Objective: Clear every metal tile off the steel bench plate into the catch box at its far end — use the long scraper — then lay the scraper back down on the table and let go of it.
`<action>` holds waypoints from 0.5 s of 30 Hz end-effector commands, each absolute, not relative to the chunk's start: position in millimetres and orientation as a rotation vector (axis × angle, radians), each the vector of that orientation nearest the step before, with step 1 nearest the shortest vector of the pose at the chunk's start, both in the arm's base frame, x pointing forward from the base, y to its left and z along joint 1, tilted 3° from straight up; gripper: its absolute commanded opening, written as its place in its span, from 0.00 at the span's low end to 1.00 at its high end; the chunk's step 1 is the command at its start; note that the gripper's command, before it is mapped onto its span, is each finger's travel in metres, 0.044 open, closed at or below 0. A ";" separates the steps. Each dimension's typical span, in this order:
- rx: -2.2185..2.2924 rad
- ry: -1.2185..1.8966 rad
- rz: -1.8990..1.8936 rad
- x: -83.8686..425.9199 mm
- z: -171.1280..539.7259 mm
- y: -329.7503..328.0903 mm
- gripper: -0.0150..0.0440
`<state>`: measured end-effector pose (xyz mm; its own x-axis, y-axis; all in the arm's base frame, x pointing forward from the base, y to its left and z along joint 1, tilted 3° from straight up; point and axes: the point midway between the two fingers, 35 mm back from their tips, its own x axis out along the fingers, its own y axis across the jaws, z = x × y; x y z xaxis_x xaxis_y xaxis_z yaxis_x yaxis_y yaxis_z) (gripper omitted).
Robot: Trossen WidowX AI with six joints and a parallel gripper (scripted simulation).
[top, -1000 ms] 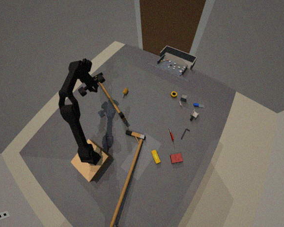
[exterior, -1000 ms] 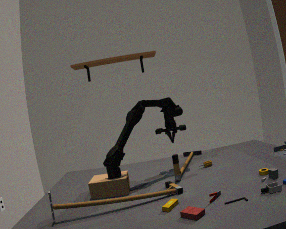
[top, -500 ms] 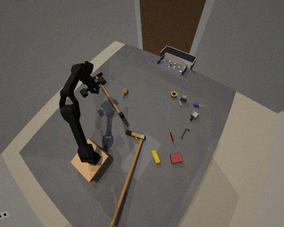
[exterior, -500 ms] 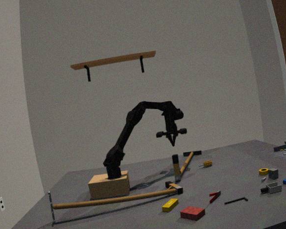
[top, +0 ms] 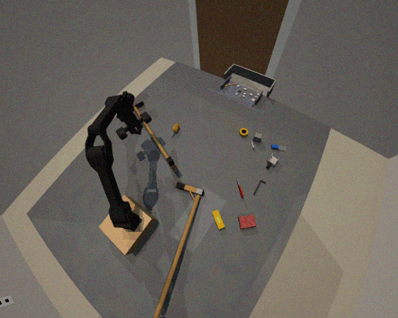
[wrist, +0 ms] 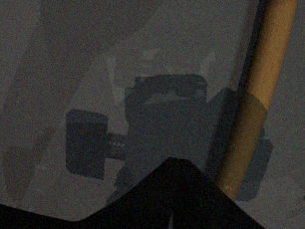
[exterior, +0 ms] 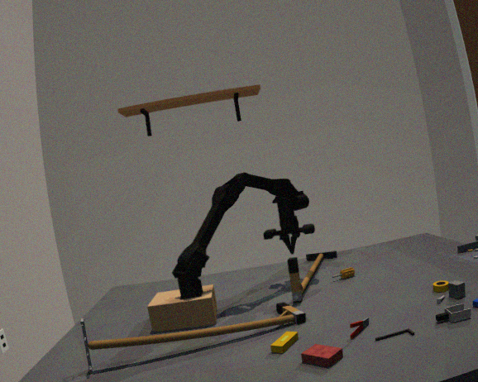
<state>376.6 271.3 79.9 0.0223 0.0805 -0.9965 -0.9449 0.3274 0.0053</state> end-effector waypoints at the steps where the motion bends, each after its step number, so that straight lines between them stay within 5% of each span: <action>1: -0.903 1.296 0.985 376.6 67.7 271.4 0.25; 15: -0.888 1.304 0.971 376.2 31.5 273.6 0.25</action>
